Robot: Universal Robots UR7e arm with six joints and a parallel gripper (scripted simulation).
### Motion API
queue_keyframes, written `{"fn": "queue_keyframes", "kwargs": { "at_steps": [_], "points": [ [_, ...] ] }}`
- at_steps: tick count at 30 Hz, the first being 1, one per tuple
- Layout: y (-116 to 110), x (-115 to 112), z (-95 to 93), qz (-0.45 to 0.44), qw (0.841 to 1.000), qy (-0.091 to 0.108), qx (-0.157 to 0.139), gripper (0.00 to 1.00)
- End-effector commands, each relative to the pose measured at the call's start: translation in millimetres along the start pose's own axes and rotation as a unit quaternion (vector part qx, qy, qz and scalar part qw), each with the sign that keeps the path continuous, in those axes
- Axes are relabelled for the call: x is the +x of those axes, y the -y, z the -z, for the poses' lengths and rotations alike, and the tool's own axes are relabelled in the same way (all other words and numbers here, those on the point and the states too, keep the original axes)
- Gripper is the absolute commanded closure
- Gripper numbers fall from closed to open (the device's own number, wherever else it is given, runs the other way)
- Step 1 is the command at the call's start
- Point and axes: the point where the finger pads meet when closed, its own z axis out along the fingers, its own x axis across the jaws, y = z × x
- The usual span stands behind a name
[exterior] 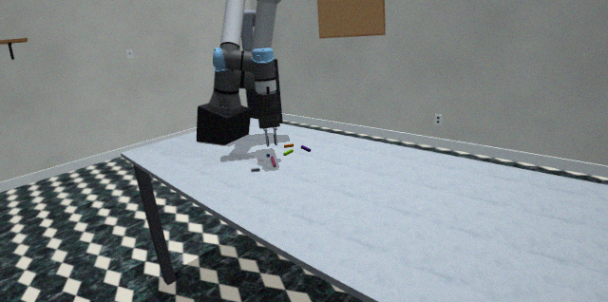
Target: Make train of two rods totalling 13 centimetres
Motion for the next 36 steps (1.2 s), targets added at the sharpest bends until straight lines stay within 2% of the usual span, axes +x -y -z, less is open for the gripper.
{"fn": "queue_keyframes", "kwargs": {
  "at_steps": [1,24,36],
  "points": [
    [0.4,-0.1,0.3,0.000,1.000,0.000,0.001,0.46],
    [0.4,-0.1,-0.1,0.000,1.000,0.000,0.001,0.46],
    [0.5,0.1,-8.5,0.000,1.000,0.000,0.000,0.46]
  ]
}}
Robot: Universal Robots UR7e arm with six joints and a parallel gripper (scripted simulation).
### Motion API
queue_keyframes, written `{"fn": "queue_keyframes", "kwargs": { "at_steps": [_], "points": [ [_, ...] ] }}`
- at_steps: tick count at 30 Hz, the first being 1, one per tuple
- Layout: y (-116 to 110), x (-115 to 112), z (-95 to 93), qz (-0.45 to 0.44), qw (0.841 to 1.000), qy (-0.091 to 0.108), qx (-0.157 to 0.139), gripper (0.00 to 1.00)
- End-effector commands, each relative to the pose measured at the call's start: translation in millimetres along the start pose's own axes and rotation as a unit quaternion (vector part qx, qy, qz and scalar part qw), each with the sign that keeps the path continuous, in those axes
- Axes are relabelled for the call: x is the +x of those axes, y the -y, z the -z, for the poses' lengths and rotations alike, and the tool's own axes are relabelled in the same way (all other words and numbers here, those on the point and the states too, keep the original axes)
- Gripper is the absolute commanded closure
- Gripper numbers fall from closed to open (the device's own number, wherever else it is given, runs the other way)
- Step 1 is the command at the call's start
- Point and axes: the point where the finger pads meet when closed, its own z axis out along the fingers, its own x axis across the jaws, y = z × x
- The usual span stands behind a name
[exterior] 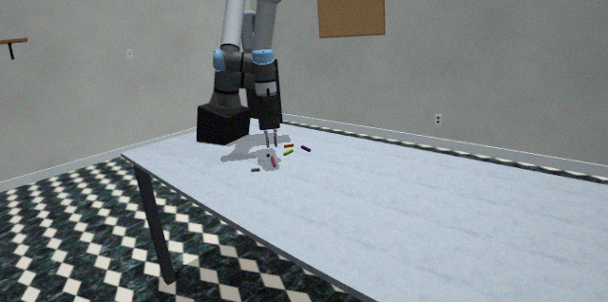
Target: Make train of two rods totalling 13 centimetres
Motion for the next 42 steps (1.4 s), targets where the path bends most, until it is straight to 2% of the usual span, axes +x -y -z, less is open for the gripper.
{"fn": "queue_keyframes", "kwargs": {
  "at_steps": [1,20,42],
  "points": [
    [0,0,-4.2,0.000,1.000,0.000,0.000,0.46],
    [1,1,-30.1,0.000,1.000,0.000,0.000,0.46],
    [1,1,-45.6,0.000,1.000,0.000,0.000,0.46]
  ]
}}
